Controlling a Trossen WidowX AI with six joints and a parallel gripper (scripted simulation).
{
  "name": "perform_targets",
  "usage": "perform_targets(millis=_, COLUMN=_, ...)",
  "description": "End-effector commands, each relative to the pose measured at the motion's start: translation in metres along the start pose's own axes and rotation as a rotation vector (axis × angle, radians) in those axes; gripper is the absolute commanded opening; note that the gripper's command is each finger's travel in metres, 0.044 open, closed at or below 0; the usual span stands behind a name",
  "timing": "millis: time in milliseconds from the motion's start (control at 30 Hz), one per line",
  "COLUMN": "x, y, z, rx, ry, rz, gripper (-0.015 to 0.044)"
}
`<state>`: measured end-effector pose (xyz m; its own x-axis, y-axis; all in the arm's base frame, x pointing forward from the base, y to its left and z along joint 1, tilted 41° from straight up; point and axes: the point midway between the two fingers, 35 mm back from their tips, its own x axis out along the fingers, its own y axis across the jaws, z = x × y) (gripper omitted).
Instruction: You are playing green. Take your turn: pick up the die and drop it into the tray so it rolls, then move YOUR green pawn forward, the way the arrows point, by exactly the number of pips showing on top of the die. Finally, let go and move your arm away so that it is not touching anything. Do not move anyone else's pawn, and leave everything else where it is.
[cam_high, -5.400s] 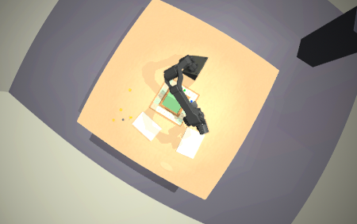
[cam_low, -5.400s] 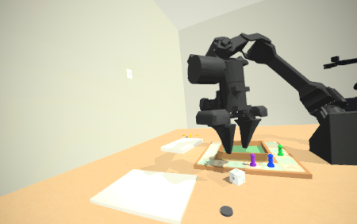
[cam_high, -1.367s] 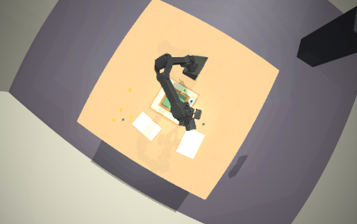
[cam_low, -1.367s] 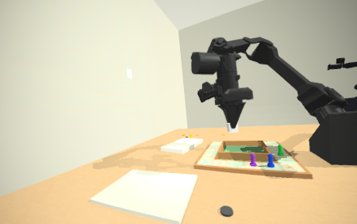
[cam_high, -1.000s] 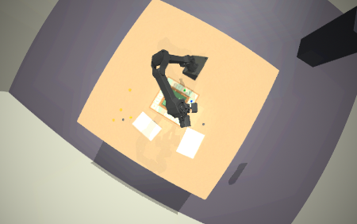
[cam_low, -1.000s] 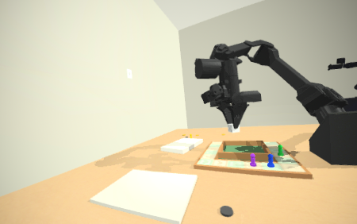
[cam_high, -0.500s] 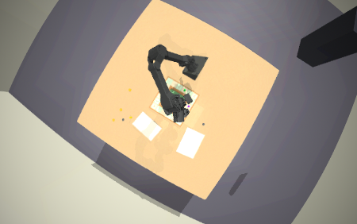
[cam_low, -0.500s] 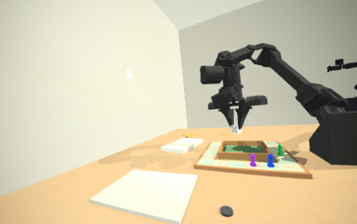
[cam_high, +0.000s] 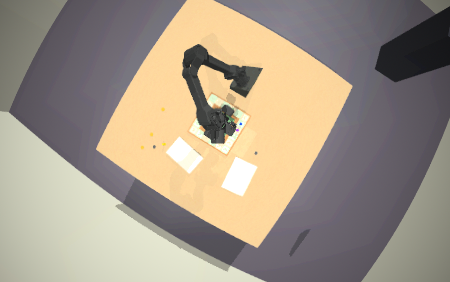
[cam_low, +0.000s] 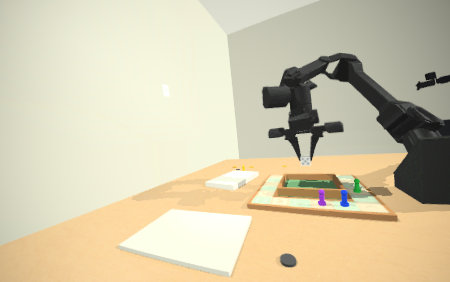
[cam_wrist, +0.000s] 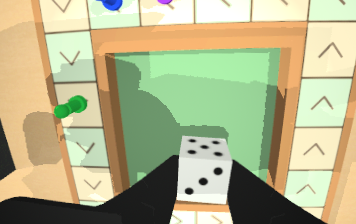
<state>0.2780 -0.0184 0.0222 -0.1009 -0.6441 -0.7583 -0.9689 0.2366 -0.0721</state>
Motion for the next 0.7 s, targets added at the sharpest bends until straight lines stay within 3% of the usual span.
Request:
perform_targets(millis=0, x=0.002, y=0.003, z=-0.009, rx=-0.083, ry=0.005, rz=-0.004, gripper=0.0)
perform_targets(millis=200, x=0.005, y=0.005, z=-0.009, rx=-0.088, ry=-0.038, rz=0.02, gripper=0.0)
perform_targets(millis=667, x=0.017, y=0.014, z=-0.004, rx=-0.09, ry=-0.483, rz=0.127, gripper=0.0)
